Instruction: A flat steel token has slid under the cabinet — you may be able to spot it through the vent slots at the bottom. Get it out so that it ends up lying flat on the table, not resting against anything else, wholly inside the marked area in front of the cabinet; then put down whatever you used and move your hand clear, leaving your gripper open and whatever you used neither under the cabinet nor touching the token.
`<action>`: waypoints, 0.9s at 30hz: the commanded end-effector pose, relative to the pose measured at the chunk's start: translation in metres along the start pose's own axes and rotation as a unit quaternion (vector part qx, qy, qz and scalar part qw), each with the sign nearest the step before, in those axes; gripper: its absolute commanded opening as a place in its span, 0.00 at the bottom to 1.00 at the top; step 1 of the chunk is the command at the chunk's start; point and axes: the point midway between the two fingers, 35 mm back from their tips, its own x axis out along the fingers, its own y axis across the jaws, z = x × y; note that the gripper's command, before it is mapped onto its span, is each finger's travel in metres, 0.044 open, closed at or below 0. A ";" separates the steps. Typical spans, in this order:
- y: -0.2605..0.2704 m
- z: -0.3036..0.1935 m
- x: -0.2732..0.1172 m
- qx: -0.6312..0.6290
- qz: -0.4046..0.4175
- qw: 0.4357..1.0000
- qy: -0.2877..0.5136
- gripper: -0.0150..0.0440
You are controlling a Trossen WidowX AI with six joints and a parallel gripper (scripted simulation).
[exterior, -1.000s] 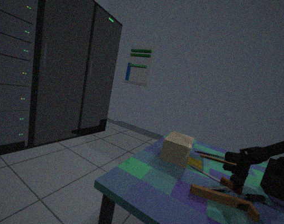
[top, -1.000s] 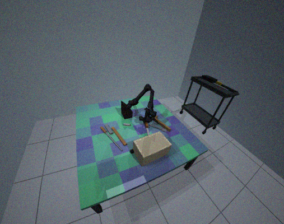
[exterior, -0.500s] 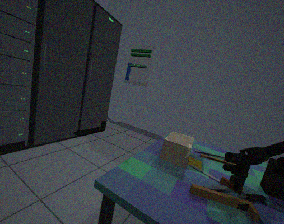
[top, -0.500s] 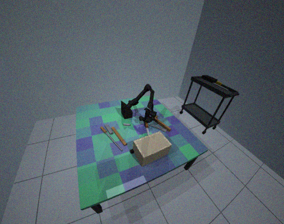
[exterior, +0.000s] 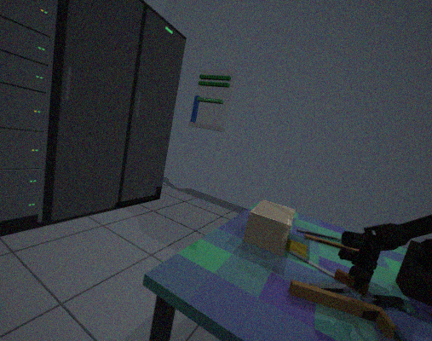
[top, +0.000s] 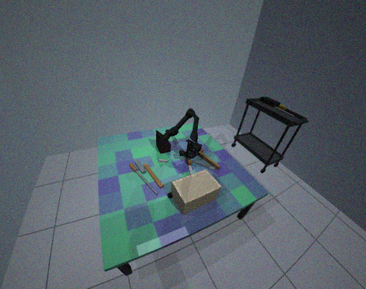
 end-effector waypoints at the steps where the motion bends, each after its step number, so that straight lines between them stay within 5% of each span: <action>1: 0.001 0.004 0.000 -0.003 0.001 1.000 0.000 0.25; 27: 0.002 0.037 0.000 -0.006 0.000 1.000 0.000 0.25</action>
